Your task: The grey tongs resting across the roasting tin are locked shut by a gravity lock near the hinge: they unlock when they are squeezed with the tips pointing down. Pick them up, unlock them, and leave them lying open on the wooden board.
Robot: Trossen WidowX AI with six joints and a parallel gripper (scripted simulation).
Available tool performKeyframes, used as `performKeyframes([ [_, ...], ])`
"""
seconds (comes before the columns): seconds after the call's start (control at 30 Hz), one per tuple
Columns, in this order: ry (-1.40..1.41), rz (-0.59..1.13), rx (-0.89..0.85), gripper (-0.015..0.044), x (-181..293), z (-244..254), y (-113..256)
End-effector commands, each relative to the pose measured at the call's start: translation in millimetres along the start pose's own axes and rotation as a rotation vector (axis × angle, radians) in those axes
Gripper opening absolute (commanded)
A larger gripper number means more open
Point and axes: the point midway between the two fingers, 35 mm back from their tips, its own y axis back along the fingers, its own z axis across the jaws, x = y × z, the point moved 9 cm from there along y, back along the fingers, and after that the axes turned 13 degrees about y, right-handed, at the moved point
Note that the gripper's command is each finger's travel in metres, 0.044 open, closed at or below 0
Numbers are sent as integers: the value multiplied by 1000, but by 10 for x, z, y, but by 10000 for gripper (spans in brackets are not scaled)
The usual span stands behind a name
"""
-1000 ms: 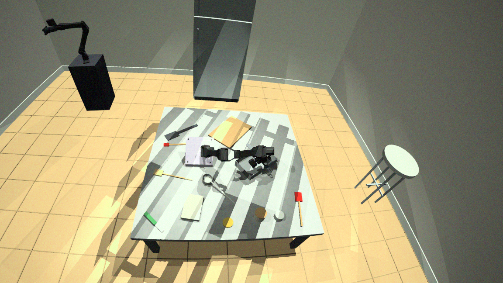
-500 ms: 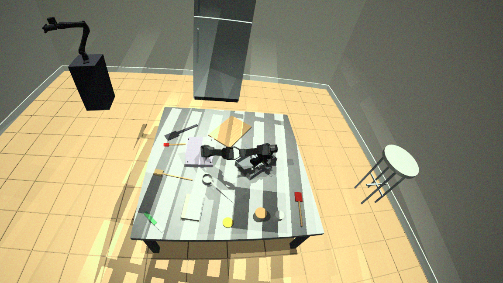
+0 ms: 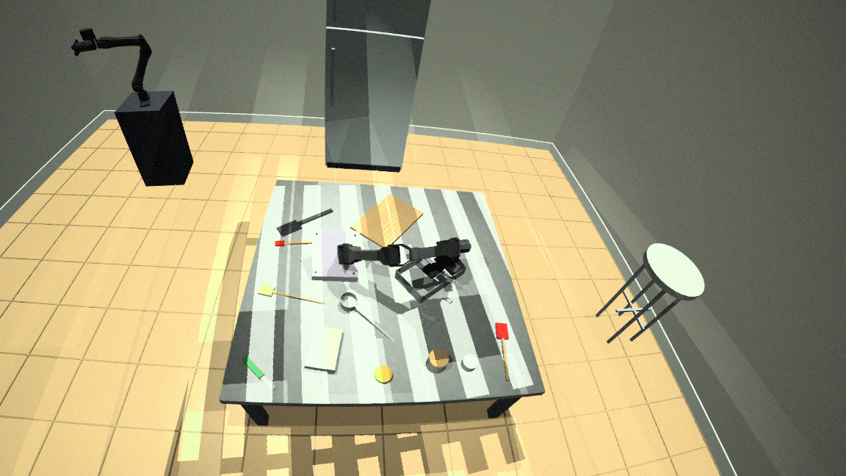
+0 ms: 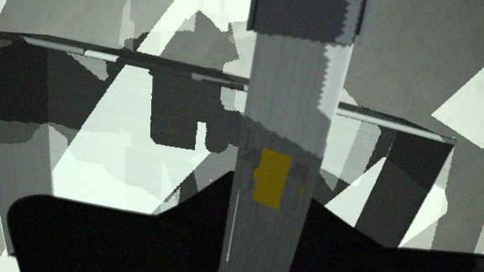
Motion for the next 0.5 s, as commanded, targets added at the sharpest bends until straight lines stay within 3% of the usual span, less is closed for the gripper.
performKeyframes([
  [0.0,2,-6,10,-150,-15,22,33],
  [0.23,33,2,9,-150,31,66,15],
  [0.47,202,7,-7,-150,279,490,88],
])
